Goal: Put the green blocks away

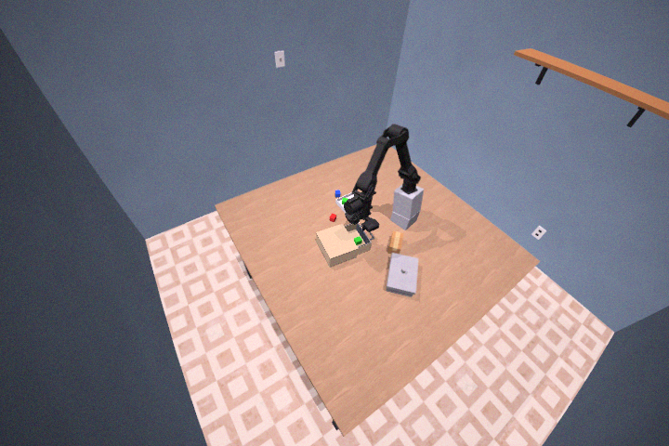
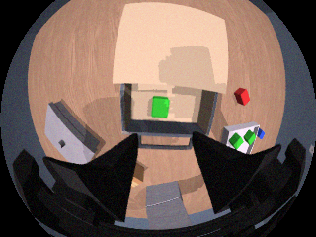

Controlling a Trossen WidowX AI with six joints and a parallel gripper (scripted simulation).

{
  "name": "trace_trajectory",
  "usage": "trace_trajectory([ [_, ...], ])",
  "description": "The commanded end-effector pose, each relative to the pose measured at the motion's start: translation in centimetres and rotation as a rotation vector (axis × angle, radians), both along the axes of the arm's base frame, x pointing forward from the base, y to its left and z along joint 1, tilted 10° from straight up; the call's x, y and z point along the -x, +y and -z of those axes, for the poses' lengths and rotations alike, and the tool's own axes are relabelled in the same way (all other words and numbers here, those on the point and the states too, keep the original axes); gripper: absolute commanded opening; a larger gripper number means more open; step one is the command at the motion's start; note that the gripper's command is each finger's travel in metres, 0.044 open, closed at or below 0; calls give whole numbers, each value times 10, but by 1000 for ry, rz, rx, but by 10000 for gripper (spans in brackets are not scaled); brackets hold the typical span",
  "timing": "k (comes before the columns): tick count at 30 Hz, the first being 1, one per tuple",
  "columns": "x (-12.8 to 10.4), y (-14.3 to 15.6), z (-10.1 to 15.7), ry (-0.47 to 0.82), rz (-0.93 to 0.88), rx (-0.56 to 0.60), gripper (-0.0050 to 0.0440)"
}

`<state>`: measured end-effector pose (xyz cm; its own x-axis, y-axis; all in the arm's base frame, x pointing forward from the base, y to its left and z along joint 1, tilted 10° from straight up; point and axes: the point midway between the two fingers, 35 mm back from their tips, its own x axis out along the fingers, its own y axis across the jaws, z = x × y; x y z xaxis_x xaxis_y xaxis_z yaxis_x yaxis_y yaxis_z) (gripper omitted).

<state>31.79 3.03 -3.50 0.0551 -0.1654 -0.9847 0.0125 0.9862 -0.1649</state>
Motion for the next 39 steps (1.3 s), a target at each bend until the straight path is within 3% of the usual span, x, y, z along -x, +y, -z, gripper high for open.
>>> trace_trajectory([
  [1, -1, 0, 3, -6, 113, -6, 243],
  [15, -4, -14, 88, -6, 113, -6, 243],
  [27, -4, -14, 88, -6, 113, -6, 243],
  [39, -6, -18, 114, -6, 113, -6, 243],
])
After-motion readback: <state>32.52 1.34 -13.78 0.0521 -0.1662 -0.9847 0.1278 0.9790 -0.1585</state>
